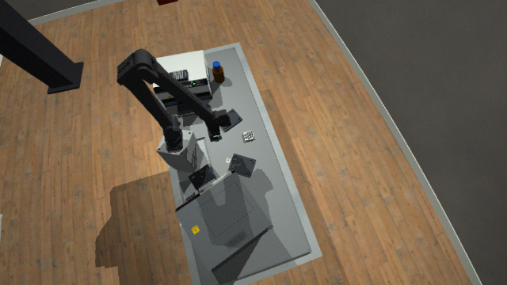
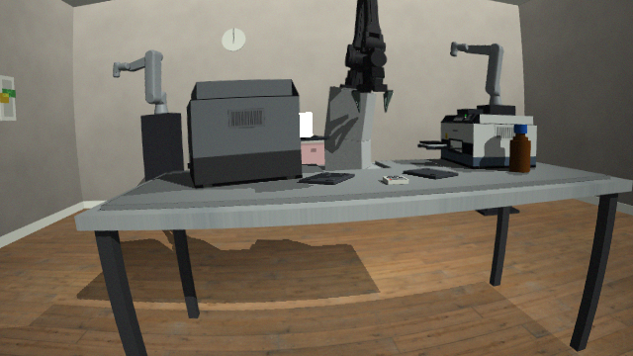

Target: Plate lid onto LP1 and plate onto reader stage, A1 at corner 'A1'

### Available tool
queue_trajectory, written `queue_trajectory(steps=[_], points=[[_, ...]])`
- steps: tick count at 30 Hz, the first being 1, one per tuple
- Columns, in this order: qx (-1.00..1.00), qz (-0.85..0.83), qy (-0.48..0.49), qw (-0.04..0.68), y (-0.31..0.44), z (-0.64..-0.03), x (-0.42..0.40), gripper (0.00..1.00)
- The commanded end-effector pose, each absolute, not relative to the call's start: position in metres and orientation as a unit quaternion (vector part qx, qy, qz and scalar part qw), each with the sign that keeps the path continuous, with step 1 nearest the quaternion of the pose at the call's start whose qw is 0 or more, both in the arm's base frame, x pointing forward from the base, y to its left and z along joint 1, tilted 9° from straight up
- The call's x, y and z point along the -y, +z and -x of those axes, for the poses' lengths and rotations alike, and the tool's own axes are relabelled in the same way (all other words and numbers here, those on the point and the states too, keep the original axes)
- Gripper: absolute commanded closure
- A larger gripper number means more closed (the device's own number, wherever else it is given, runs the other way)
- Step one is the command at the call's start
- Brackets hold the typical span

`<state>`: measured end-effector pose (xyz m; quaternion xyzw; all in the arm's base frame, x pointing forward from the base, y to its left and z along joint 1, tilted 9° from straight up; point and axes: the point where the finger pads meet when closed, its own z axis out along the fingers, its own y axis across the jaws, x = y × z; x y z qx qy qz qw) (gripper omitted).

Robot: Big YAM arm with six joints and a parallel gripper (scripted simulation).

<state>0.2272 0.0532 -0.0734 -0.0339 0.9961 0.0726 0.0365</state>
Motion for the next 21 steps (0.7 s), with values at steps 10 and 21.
queue_trajectory(steps=[10, 21], points=[[-0.997, 0.005, 0.068, 0.032, -0.069, -0.241, -0.1, 0.0], [-0.997, 0.004, 0.072, 0.039, -0.067, -0.24, -0.155, 0.0]])
